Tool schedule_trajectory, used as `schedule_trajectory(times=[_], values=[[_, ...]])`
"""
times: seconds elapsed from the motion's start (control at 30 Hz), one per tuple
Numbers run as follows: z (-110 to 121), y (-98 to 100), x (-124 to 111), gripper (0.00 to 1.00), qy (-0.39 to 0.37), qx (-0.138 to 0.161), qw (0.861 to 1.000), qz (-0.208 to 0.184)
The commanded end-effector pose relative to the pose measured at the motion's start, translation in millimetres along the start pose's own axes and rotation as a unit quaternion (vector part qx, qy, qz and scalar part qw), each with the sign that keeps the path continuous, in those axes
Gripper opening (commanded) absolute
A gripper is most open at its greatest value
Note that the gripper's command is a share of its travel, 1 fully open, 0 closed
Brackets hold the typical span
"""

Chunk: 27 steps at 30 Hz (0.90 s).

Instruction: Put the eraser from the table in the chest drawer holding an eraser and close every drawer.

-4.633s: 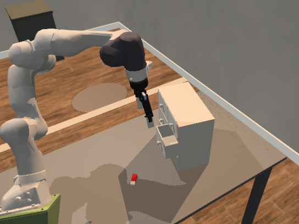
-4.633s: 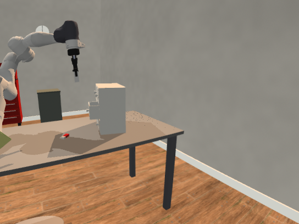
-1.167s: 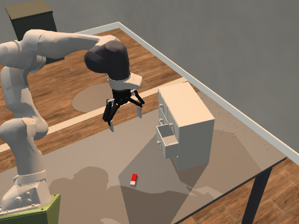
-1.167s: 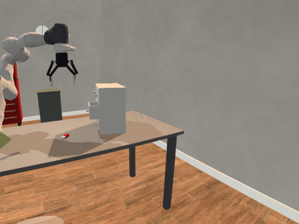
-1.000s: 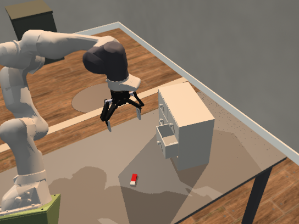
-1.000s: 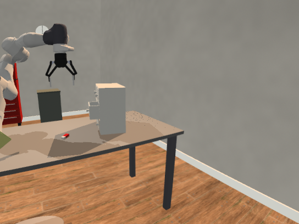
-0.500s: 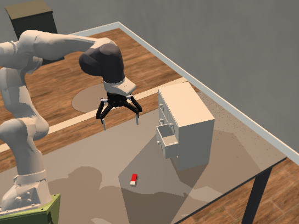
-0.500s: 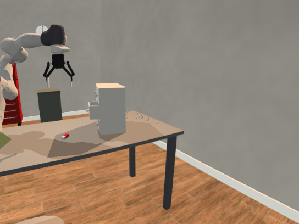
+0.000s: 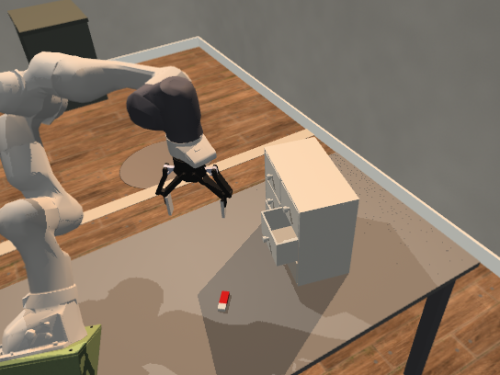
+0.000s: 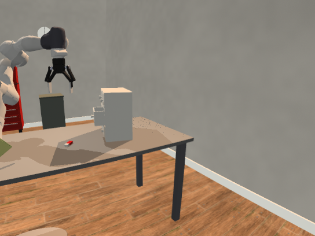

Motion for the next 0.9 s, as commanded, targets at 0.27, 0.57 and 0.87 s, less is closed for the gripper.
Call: schedule_trajectory(times=[0.27, 0.57, 0.87], values=[[13, -6.2, 6, 1.0, -0.205, 0.003, 0.979, 0.007], [19, -9.3, 8, 1.0, -0.263, 0.004, 0.965, 0.008], [29, -15.0, 13, 1.0, -0.365, 0.005, 0.931, 0.009]])
Point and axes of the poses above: the point where the finger pads meet when closed, its own y axis back along the fingers, its own z axis across the jaws, x = y × z, the point moved 9 cm from there along y, back along the fingers, and after that the axes turned 1 degree about -y, right-handed, at the moved point
